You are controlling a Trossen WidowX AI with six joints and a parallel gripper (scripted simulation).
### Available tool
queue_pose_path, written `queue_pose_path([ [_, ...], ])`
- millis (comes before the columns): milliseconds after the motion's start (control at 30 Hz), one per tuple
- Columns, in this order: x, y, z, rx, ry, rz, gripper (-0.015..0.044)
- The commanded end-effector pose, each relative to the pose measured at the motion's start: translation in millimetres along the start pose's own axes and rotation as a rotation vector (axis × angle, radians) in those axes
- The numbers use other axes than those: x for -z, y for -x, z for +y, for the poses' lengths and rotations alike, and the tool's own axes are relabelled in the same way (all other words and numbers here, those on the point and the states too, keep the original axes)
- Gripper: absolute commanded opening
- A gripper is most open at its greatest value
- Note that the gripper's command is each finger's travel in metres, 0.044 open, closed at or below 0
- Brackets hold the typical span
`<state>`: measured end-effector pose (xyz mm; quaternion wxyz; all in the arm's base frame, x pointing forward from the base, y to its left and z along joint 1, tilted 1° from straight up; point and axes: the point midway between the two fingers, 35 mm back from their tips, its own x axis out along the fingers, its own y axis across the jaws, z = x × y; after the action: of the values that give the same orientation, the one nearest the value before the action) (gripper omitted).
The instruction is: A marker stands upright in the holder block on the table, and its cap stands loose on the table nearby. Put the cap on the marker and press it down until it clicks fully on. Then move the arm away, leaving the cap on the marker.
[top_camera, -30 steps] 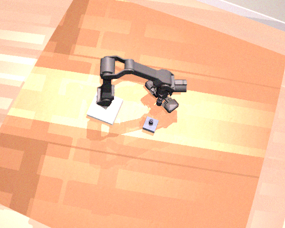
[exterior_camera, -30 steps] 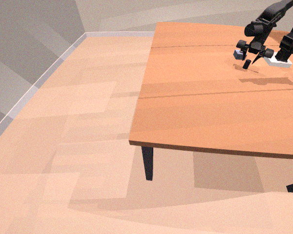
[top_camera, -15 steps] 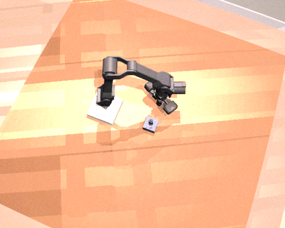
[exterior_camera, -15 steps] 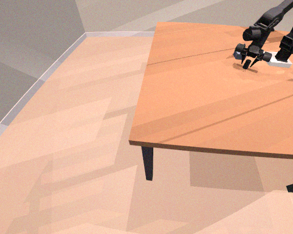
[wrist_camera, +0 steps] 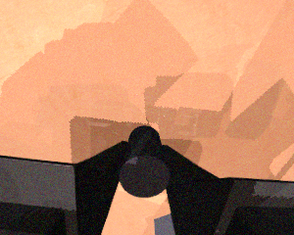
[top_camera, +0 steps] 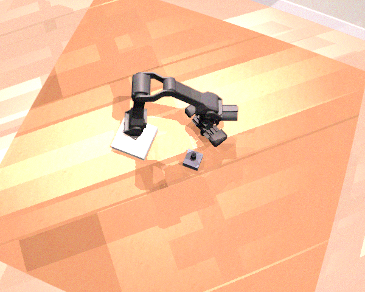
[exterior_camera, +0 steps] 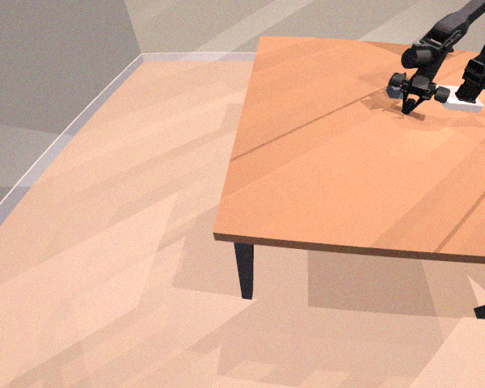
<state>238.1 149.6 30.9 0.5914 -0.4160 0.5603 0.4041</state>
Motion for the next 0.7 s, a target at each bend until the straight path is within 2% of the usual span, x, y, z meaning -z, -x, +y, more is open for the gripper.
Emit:
queue_pose_path([
  [0, -1.1, 8.3, -0.3, -0.003, 0.003, -0.004, 0.0],
  [667, 0.6, 59.5, -0.5, -0.002, 0.003, -0.004, 0.0],
])
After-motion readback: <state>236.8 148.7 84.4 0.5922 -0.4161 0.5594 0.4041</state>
